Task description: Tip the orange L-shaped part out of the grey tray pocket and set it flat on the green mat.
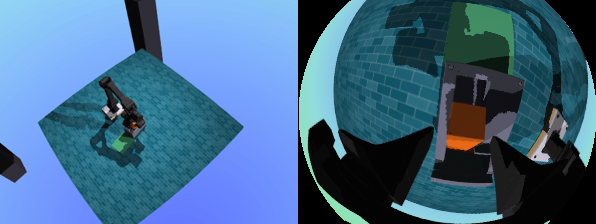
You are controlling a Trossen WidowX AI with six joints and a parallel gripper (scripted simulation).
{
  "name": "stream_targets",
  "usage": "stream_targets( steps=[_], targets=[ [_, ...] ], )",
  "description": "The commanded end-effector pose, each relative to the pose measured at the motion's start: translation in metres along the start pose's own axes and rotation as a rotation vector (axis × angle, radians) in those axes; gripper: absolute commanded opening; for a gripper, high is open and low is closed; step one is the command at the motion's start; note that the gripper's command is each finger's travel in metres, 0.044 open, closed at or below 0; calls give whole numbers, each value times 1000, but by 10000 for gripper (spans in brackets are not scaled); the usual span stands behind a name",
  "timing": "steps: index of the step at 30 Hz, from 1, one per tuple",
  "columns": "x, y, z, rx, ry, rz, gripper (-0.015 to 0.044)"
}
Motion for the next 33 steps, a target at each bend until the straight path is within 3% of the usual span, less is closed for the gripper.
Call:
stream_targets(
  steps=[1, 10, 15, 25, 28, 33],
  targets=[
    [-7, -1, 0, -4, -3, 5, 280],
    [-19, -2, 0, -4, -3, 5, 280],
    [-15, -1, 0, -1, 1, 2, 149],
    [-15, -1, 0, -1, 1, 2, 82],
    [-15, -1, 0, -1, 1, 2, 3],
    [-15, -1, 0, -1, 0, 2, 0]
  ],
)
Point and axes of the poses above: the point midway between the two fingers, 35 mm back from their tips, its own x axis back along the fingers, its own y axis across the jaws, z = x × y, the point moved 2 cm from there along x, back along the fingers, and after that the axes turned 9 degrees about x, right-handed, at the moved point
